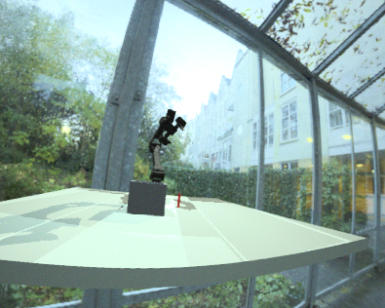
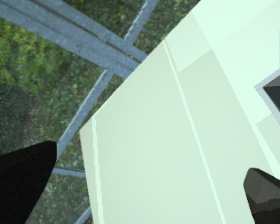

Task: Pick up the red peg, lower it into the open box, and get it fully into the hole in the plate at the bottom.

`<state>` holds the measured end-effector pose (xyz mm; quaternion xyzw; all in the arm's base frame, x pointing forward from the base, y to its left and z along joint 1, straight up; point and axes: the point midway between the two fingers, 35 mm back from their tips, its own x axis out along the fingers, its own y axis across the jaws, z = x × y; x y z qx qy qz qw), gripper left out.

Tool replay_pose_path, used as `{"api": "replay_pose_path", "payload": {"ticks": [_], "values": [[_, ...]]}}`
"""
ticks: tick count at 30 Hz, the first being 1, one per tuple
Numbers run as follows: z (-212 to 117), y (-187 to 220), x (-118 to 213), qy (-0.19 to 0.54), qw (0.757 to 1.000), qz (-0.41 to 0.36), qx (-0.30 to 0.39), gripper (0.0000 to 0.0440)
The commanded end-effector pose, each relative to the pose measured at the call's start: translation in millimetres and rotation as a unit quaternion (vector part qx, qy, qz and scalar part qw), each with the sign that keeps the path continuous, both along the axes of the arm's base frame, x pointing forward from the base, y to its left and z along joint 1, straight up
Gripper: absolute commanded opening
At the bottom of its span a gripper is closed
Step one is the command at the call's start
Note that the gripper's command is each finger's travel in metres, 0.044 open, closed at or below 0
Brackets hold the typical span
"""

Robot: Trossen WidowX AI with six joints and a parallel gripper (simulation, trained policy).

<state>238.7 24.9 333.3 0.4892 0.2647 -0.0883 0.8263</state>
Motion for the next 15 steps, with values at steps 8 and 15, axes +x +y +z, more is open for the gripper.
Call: {"api": "replay_pose_path", "payload": {"ticks": [8, 15], "values": [[-37, 30, 3, 0.106, 0.991, 0.001, 0.077, 0.0440], [-65, 49, 0, 0.188, 0.975, -0.012, 0.118, 0.0440]]}}
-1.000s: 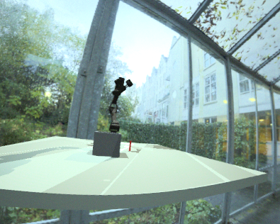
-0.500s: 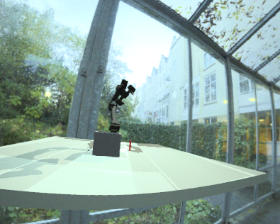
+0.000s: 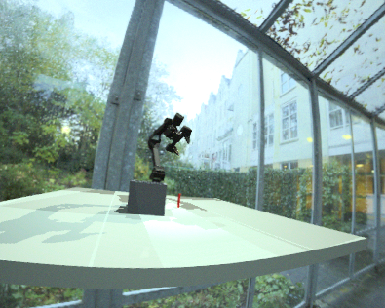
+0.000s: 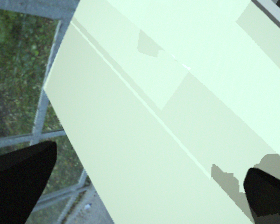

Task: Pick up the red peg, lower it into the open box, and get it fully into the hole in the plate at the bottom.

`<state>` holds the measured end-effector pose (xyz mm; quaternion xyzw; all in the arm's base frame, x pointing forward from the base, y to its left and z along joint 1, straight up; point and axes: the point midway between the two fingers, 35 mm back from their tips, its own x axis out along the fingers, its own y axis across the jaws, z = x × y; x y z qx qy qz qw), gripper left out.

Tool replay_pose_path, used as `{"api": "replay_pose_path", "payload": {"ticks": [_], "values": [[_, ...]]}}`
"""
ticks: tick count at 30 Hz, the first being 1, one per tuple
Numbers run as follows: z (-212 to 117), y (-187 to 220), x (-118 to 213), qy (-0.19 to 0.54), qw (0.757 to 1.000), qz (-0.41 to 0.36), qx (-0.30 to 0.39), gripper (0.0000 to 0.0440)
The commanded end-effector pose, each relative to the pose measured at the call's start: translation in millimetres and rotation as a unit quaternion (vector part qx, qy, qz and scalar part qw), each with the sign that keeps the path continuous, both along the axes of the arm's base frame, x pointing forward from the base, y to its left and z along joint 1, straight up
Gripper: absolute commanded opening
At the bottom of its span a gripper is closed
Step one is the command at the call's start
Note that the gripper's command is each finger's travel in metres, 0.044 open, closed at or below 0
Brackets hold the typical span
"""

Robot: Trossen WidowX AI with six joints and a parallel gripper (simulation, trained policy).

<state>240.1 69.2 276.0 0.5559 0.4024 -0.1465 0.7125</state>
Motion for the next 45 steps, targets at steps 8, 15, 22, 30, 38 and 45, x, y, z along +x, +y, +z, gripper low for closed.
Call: {"api": "replay_pose_path", "payload": {"ticks": [8, 15, 22, 30, 38, 45], "values": [[-41, 24, -11, 0.123, 0.991, -0.025, 0.037, 0.0440], [-71, 36, -23, 0.206, 0.976, -0.050, 0.043, 0.0440], [-98, 45, -36, 0.278, 0.957, -0.075, 0.033, 0.0440], [-130, 49, -49, 0.339, 0.936, -0.095, 0.004, 0.0440], [-160, 48, -58, 0.376, 0.920, -0.103, -0.034, 0.0440], [-184, 45, -64, 0.394, 0.911, -0.103, -0.068, 0.0440]]}}
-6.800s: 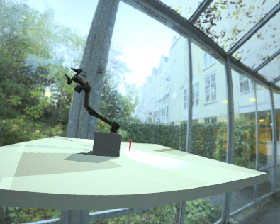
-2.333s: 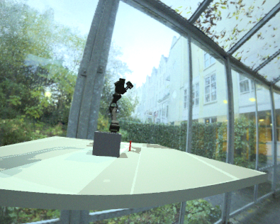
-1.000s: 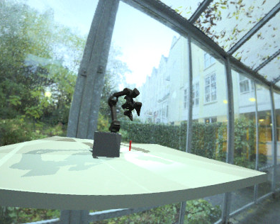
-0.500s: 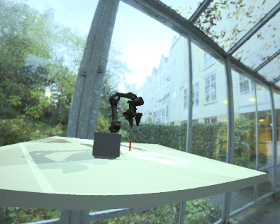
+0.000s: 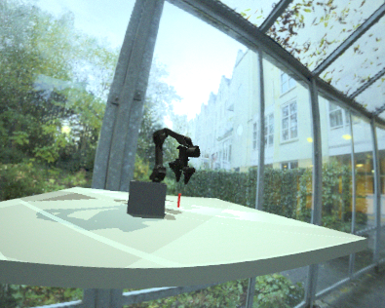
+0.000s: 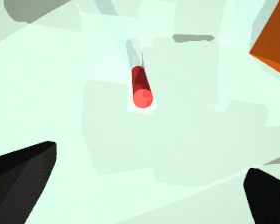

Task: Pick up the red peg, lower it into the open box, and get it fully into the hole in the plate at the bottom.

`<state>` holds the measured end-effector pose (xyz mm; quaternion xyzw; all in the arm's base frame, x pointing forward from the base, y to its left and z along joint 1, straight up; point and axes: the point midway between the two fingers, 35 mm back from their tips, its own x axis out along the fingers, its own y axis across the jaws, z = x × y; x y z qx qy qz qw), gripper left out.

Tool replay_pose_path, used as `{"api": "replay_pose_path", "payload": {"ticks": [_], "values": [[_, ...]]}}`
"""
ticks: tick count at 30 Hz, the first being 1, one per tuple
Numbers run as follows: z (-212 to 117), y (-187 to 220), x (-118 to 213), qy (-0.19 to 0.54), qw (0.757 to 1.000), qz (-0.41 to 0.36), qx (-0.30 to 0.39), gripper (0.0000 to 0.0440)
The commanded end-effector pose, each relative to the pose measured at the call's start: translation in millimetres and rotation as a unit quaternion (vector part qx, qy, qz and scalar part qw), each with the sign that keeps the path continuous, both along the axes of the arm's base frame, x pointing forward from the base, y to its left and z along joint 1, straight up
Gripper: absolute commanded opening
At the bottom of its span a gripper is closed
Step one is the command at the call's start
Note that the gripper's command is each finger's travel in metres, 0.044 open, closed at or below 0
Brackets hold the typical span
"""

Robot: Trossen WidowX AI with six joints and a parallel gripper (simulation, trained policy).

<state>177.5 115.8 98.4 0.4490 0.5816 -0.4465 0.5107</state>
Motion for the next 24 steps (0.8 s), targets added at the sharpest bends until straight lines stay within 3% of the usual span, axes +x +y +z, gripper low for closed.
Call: {"api": "replay_pose_path", "payload": {"ticks": [1, 24], "values": [[-10, -2, -1, 0.006, 1.000, 0.003, -0.013, 0.0440], [-85, -18, -4, 0.011, 0.998, 0.007, -0.067, 0.0411]]}}
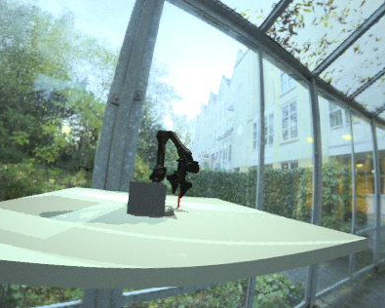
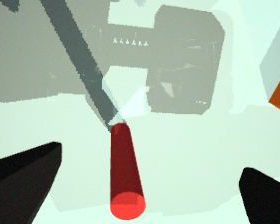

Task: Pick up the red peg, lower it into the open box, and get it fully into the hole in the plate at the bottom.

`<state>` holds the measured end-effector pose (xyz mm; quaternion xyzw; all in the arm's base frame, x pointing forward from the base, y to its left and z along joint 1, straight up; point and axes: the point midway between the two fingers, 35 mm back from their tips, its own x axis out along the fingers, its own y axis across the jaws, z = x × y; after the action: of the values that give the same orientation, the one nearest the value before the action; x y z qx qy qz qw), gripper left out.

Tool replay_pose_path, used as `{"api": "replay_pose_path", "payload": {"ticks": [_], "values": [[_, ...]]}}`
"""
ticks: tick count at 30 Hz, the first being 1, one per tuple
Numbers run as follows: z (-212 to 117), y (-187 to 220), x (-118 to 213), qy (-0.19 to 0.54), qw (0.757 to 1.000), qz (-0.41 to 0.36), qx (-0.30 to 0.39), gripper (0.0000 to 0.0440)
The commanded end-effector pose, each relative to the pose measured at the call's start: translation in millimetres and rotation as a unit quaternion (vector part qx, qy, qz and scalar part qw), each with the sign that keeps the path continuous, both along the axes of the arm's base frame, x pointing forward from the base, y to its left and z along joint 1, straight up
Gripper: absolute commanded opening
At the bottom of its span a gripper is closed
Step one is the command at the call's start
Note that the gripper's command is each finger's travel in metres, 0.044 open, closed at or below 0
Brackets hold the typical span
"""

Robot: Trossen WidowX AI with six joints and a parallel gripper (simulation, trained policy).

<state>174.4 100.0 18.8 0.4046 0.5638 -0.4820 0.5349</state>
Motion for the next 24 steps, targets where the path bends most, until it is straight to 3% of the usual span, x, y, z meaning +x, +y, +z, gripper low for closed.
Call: {"api": "replay_pose_path", "payload": {"ticks": [1, 5, 19, 24], "values": [[-8, -2, -1, -0.003, 1.000, -0.005, -0.006, 0.0409], [-17, -2, 0, -0.007, 1.000, -0.007, -0.008, 0.0374], [-40, 12, 12, -0.017, 1.000, 0.024, 0.011, 0.0035], [-33, 14, 19, -0.032, 0.999, 0.020, 0.020, 0.0010]]}}
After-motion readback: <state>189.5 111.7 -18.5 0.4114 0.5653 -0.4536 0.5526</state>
